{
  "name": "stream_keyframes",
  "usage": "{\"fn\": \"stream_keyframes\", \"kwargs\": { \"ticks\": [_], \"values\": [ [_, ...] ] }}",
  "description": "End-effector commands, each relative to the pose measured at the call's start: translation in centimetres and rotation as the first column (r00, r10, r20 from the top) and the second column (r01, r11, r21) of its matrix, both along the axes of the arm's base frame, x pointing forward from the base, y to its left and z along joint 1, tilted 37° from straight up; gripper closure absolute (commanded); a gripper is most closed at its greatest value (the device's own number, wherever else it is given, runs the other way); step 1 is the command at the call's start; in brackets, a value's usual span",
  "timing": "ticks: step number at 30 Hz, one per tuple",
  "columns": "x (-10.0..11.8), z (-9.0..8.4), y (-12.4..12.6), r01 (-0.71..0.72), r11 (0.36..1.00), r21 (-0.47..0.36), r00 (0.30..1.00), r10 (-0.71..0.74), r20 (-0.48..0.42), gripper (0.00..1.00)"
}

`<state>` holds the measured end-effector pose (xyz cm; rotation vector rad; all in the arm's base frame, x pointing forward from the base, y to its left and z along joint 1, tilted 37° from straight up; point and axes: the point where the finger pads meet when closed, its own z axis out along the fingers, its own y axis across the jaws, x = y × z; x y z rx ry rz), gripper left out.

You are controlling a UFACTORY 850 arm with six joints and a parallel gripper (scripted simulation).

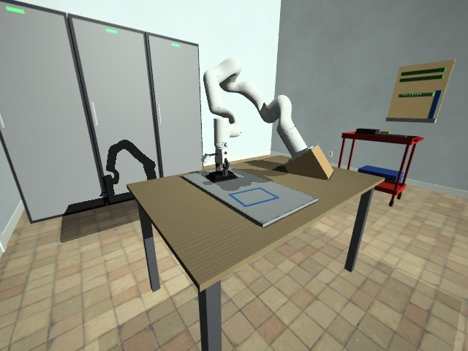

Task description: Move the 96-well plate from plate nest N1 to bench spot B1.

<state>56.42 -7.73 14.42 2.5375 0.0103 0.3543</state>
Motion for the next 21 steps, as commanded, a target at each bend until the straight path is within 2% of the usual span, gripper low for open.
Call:
{"fn": "stream_keyframes", "kwargs": {
  "ticks": [1,21],
  "values": [
    [0.0,0.24,0.16,0.0,1.0,0.0,1.0,0.0,0.001,1.0],
    [-0.3,1.2,0.8,0.0,1.0,0.0,1.0,0.0,0.001,1.0]
  ]
}}
